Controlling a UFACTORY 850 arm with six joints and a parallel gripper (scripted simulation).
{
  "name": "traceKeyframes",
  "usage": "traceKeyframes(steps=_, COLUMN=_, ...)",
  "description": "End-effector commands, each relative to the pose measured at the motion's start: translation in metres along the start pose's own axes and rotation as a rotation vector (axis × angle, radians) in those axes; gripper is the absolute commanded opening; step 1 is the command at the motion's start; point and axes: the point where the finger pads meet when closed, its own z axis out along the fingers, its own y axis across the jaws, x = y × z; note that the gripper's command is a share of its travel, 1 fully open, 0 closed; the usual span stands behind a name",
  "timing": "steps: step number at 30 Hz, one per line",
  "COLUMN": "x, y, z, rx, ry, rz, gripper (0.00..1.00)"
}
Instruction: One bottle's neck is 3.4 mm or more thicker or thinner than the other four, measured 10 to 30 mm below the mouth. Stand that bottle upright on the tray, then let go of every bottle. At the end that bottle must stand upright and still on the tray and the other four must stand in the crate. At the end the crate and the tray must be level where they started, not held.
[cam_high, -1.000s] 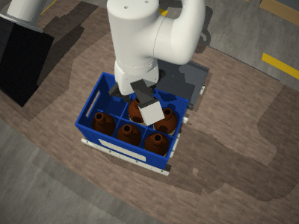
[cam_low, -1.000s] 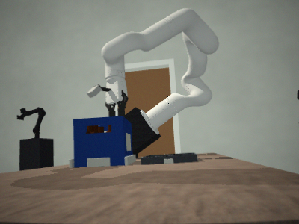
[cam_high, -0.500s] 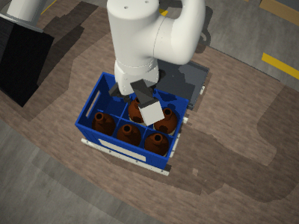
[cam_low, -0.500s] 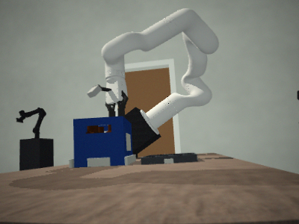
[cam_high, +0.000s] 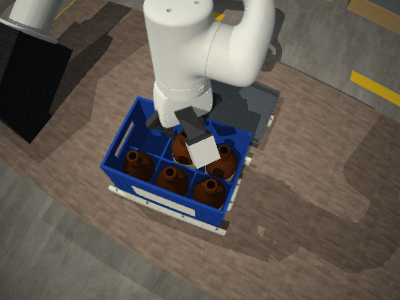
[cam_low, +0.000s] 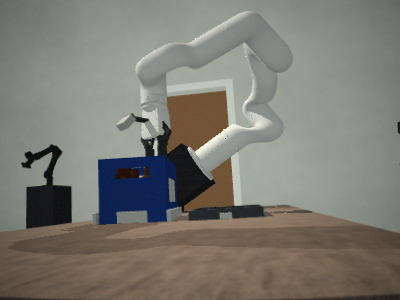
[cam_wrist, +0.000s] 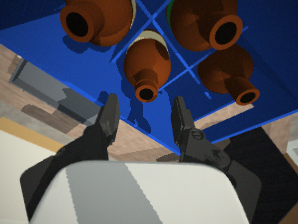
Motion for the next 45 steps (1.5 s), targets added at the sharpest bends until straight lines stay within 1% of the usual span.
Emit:
traceKeyframes(steps=1, x=0.001, y=0.000, z=-0.001, rx=0.000, ry=0.002, rz=-0.001, gripper=0.65)
traceKeyframes(steps=24, x=0.001, y=0.000, z=0.001, rx=0.000, ry=0.002, rz=-0.001, gripper=0.65)
traceKeyframes(steps=39, x=0.001, y=0.000, z=0.012, rx=0.000, ry=0.002, rz=-0.001, gripper=0.65)
traceKeyframes(steps=45, x=0.001, y=0.000, z=0.020, rx=0.000, ry=0.002, rz=-0.001, gripper=0.65)
